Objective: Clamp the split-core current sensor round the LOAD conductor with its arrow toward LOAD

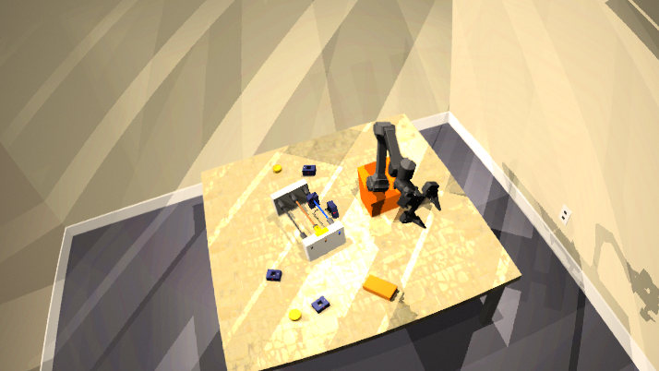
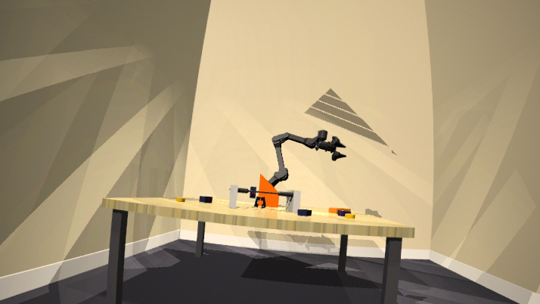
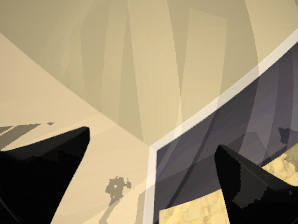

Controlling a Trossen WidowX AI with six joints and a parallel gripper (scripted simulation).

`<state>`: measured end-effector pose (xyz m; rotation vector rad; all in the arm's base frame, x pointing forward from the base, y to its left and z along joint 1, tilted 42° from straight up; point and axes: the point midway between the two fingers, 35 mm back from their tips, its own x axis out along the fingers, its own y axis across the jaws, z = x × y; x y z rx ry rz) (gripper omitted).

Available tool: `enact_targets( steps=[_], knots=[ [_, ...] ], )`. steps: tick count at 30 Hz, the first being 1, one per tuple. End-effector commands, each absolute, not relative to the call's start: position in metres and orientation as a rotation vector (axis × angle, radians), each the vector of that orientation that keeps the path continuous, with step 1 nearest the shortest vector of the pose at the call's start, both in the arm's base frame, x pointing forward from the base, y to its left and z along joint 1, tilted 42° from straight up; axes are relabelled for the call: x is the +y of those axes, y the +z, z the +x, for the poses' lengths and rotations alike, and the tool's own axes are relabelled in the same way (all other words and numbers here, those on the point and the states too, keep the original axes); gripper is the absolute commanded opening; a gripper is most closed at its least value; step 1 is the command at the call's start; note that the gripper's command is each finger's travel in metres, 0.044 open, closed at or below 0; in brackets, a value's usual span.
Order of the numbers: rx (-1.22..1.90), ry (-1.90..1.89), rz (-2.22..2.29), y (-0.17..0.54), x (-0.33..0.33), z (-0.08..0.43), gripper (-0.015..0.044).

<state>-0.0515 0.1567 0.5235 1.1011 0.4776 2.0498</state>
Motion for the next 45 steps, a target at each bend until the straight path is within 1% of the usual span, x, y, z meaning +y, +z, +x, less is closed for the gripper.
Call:
enact_targets(
  steps=[1, 7, 12, 17, 24, 28, 31, 42, 45],
  knots=[
    [0.279, 1.768, 0.989, 0.498, 0.196, -0.001, 0.044],
    [0.069, 1.398, 0.81, 0.467, 0.215, 0.08, 0.044],
    [-0.047, 1.083, 0.638, 0.438, 0.204, 0.152, 0.044],
    [-0.113, 0.773, 0.458, 0.408, 0.17, 0.217, 0.044],
    [-0.137, 0.373, 0.212, 0.368, 0.094, 0.283, 0.044],
    [-0.093, 0.143, 0.08, 0.34, 0.038, 0.307, 0.044],
    [-0.054, 0.012, 0.006, 0.324, 0.003, 0.315, 0.044],
    [-0.038, 0.007, -0.004, 0.32, 0.001, 0.317, 0.044],
    [0.121, 0.113, -0.053, 0.286, 0.015, 0.327, 0.044]
  ],
)
